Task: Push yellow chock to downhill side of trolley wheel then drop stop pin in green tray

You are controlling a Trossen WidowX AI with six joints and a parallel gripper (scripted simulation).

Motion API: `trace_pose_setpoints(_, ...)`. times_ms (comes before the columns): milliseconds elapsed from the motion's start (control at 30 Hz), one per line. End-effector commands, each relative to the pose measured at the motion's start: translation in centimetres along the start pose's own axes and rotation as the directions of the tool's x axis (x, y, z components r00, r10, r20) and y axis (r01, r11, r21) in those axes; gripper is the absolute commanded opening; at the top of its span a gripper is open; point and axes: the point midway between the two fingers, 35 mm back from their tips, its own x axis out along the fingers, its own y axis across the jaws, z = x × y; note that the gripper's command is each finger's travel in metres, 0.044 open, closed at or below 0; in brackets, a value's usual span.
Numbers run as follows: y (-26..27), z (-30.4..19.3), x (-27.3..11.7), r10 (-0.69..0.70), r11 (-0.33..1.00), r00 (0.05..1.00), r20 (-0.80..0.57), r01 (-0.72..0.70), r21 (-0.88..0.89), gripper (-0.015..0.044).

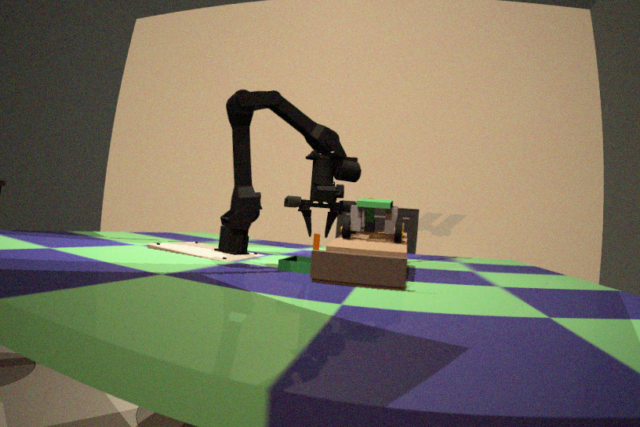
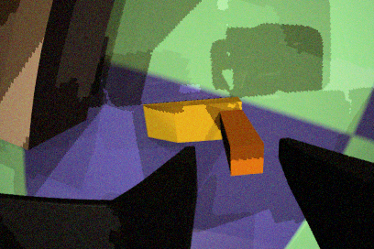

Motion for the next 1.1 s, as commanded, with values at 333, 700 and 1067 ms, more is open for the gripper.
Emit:
trace_pose_setpoints(333, -0.2, 0.0, 1.0, -0.009, 1.0, 1.0, -0.001, 0.009, -0.002, 0.019)
trace_pose_setpoints(700, -0.2, 0.0, 2.7, -0.009, 1.0, 1.0, 0.0, 0.009, -0.002, 0.019)
trace_pose_setpoints(1067, -0.1, 0.0, 2.8, -0.001, 1.0, 1.0, 0.001, 0.001, 0.002, 0.0111)
